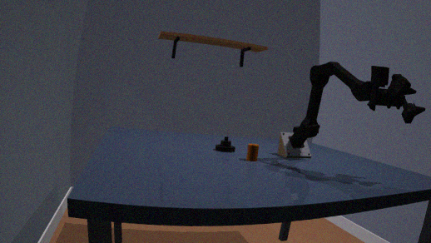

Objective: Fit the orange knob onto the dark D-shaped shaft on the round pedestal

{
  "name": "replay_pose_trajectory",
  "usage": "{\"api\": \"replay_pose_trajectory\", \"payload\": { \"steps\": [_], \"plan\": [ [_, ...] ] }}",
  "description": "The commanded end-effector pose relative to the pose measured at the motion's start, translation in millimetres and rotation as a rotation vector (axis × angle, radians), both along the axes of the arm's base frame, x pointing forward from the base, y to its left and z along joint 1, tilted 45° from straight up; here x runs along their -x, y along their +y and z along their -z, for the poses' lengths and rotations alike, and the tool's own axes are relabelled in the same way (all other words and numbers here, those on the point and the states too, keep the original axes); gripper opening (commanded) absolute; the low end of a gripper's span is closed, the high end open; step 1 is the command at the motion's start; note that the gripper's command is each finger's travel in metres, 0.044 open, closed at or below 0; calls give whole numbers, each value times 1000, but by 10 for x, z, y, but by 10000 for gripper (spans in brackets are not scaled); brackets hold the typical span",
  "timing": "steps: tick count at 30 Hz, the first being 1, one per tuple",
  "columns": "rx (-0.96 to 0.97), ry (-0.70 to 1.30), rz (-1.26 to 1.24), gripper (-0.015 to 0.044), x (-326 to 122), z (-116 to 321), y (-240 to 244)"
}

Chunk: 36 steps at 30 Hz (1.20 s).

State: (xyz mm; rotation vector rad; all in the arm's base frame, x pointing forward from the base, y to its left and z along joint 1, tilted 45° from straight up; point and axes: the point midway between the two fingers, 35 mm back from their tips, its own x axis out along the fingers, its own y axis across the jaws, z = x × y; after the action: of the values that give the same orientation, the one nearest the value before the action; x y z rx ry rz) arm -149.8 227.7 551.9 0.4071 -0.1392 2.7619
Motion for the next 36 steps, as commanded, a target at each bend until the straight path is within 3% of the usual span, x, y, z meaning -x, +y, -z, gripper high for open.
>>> {"api": "replay_pose_trajectory", "payload": {
  "steps": [1,9,17,28,36],
  "plan": [
    [125,-15,198,440,-415,279,541],
    [387,-10,570,440,-1510,913,1153],
    [676,52,905,440,-2741,1620,1163],
    [1096,239,1266,440,-4114,2631,261],
    [1407,536,1402,440,-4509,3281,-847]
  ]
}}
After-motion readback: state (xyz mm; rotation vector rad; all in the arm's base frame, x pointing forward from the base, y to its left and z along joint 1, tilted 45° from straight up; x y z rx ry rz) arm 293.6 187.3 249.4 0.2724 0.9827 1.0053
